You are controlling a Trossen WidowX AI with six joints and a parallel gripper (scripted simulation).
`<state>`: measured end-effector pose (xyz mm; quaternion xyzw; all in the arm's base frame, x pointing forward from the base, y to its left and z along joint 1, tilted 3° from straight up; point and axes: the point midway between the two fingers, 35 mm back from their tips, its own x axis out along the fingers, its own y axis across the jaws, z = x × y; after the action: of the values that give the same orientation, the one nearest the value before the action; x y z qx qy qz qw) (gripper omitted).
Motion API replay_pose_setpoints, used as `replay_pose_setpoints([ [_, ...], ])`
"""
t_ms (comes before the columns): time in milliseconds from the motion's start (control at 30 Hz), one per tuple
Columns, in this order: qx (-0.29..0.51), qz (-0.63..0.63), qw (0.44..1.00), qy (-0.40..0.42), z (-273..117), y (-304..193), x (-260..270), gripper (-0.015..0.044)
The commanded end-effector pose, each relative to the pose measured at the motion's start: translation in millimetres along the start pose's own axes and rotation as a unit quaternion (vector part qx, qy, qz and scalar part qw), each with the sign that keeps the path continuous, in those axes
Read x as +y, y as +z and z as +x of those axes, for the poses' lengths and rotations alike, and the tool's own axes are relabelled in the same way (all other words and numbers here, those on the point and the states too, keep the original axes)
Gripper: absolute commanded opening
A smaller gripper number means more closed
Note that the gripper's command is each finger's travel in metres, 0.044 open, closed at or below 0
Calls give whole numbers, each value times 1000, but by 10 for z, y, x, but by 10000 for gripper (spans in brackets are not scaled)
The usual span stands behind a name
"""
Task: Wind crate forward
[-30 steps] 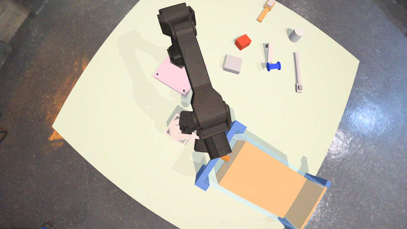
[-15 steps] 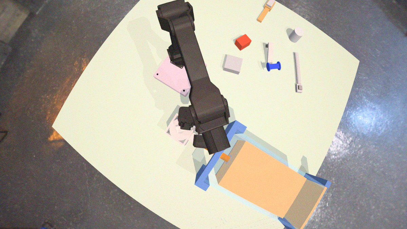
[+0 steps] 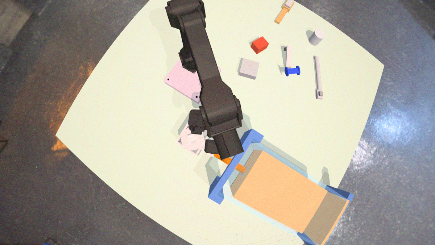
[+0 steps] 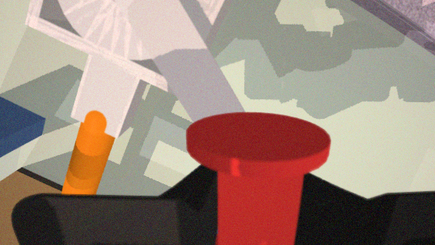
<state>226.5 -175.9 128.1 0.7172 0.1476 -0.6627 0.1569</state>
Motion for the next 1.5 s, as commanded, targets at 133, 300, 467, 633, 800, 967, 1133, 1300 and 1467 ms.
replay_pose_setpoints([
  [133,-10,3,1000,-14,6,134,-158,0],
  [300,-10,3,1000,-14,5,170,-193,0],
  [467,-11,3,1000,-14,3,211,-229,0],
  [633,-11,3,1000,-15,2,251,-260,0],
  [800,-11,3,1000,-15,1,295,-291,0],
  [967,-11,3,1000,-15,0,338,-317,0],
  [1133,-12,3,1000,-15,-2,386,-344,0],
  [1300,-12,3,1000,-15,-3,431,-366,0],
  [1467,-12,3,1000,-15,-5,482,-387,0],
])
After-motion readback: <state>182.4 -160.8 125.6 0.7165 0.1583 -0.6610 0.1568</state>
